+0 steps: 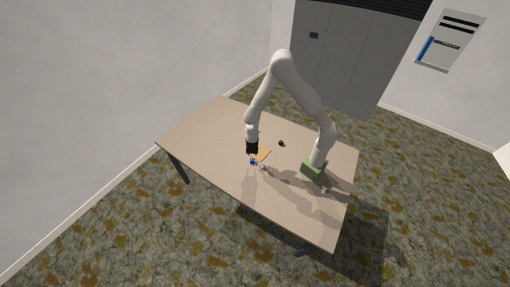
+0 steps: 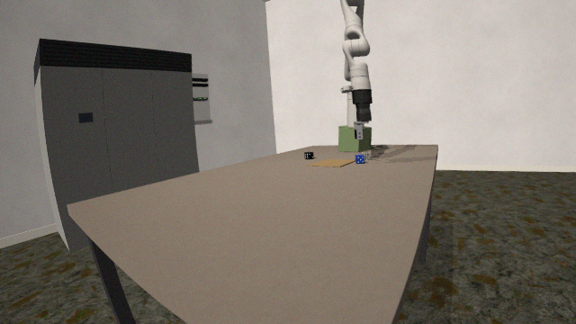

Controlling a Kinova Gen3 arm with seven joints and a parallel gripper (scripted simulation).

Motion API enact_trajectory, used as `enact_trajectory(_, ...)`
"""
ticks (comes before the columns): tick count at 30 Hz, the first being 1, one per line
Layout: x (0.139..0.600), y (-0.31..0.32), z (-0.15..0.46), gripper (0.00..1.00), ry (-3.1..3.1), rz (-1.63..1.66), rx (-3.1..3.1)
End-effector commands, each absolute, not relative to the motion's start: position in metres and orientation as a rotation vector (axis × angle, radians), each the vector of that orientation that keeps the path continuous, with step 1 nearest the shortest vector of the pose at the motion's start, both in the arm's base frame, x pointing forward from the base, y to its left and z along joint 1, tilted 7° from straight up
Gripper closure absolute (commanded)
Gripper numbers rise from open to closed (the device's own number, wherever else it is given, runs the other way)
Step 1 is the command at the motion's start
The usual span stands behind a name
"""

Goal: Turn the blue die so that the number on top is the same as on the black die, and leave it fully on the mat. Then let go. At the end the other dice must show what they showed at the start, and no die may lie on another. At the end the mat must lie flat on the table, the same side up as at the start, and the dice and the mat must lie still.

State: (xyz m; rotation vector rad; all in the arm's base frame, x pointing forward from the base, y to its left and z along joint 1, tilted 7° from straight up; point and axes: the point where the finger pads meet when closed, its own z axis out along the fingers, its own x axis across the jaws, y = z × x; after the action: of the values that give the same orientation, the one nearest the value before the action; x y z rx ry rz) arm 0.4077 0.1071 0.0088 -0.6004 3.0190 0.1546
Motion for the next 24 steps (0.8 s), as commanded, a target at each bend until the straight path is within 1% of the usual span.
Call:
enact_trajectory(1,0.408,0.107,0.009,0.13,3.017,0.155,-0.6)
enact_trajectory(24,0.409,0.108,-0.002,0.13,3.017,0.155,-0.6)
